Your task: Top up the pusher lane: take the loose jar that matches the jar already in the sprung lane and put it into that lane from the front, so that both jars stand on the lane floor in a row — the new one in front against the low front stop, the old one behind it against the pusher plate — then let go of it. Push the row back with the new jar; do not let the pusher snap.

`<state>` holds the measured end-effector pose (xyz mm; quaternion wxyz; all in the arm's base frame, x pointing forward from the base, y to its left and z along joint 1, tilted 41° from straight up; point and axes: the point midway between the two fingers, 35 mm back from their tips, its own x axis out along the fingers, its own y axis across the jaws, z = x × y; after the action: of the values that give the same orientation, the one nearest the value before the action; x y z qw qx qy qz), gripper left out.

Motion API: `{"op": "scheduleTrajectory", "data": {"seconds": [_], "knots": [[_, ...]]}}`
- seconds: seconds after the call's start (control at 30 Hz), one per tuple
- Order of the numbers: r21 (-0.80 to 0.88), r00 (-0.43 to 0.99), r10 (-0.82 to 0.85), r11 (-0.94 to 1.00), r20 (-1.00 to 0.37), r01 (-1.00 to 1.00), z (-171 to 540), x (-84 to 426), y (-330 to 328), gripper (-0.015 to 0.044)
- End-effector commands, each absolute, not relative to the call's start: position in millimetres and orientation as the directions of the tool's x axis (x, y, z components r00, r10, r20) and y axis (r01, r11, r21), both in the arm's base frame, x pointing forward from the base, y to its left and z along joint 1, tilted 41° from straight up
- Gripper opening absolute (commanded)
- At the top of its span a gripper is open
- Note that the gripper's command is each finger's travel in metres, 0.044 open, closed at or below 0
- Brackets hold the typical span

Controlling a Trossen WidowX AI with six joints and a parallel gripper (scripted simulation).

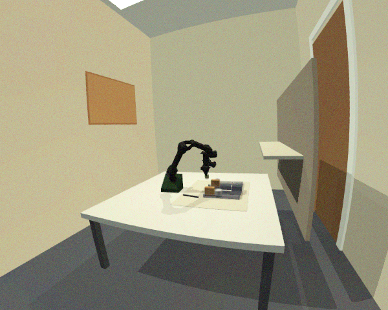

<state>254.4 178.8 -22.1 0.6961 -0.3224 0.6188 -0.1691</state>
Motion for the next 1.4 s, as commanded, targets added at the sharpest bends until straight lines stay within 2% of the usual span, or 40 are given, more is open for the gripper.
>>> {"op": "scheduleTrajectory", "data": {"seconds": [0.0, 0.2, 0.8, 1.37], "knots": [[-0.646, 0.184, -0.622, 0.751, -0.761, -0.134, -1.6, 252.1, 191.4, 0.0000], [-0.644, 0.184, -0.620, 0.753, -0.763, -0.134, 3.0, 256.9, 183.4, 0.0000], [-0.651, 0.186, -0.626, 0.748, -0.757, -0.131, 42.4, 288.0, 72.0, 0.0000], [-0.653, 0.186, -0.628, 0.746, -0.756, -0.131, 25.0, 292.7, 52.1, 0.0000]]}}
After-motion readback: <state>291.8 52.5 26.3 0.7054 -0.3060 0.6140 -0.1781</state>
